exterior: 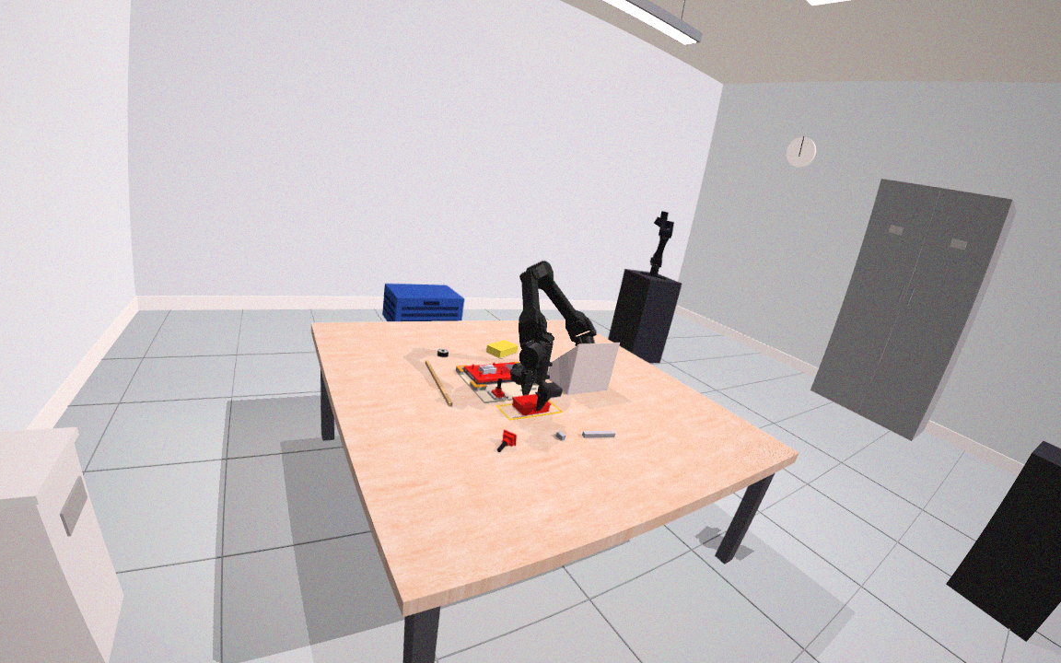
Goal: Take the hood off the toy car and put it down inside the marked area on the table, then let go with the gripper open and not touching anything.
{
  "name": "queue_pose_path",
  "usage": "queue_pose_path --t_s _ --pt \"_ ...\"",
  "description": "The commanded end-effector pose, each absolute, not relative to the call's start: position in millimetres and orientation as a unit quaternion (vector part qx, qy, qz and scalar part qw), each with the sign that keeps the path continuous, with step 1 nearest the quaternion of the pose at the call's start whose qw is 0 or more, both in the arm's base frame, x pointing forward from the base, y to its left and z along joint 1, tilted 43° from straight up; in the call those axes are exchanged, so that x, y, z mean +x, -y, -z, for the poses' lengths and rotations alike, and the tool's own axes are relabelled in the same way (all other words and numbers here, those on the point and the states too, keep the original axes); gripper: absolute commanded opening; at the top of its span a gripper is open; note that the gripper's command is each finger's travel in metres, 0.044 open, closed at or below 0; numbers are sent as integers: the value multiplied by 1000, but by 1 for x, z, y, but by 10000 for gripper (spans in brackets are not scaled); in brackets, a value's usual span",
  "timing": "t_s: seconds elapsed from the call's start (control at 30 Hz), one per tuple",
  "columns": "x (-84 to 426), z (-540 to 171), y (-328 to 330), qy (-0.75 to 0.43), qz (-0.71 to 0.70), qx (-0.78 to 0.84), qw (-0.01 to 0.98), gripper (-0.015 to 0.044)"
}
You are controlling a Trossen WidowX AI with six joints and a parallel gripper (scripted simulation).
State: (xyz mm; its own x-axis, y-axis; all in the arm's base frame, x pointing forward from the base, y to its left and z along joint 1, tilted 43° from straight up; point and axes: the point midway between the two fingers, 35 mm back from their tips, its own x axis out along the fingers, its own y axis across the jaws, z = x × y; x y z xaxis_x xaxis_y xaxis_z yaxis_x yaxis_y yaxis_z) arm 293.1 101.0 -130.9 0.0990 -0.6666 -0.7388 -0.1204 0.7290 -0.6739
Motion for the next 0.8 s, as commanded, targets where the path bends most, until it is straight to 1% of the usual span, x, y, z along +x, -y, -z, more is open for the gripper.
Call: queue_pose_path --t_s 0.0,0.17,0.7,0.73,0.77 --pt "294 132 -100 -639 201 -310 675 0" --pt "294 134 -98 -639 201 -310 675 0" --pt "293 133 -99 -640 203 -308 675 420" --pt "293 132 -100 -640 202 -308 675 440" --pt "293 129 -103 -640 202 -308 675 440"
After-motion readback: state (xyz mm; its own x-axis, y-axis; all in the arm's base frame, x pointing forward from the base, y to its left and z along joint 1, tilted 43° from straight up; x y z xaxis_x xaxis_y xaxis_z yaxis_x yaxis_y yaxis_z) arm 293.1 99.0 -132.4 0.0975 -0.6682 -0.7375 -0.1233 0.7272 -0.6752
